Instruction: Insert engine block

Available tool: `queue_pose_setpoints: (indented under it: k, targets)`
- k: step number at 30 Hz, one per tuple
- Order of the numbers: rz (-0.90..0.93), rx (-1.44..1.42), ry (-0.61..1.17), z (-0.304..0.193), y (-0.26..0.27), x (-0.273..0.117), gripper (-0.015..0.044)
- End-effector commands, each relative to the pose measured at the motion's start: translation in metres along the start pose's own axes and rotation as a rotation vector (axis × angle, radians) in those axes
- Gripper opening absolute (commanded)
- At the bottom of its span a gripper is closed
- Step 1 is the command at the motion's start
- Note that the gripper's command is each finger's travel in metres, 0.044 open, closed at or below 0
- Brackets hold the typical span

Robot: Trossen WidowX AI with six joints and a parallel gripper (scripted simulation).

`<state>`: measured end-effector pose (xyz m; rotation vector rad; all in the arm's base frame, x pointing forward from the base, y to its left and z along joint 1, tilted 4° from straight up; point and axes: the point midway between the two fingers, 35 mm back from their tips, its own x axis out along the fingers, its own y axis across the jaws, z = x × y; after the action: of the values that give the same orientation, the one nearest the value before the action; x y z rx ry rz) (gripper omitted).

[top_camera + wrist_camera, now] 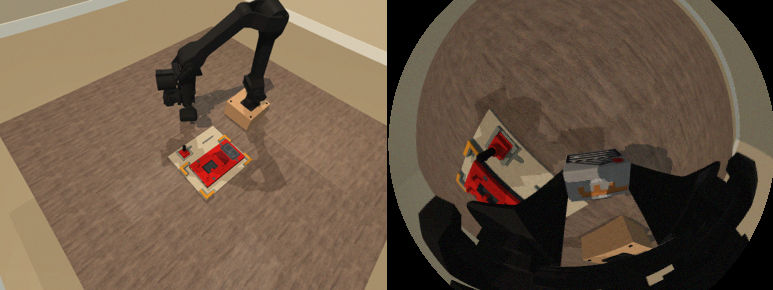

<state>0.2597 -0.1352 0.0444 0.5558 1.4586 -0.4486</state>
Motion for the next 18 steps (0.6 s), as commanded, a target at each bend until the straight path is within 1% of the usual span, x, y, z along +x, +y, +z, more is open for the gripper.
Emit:
queue_pose_setpoints:
  k: [1,18]
  targets:
    - [-0.001,-0.007,-0.015,0.002,-0.002,-0.016,0.0]
    - [-0.01,-0.016,-0.003,-0.008,-0.007,-0.064,0.0]
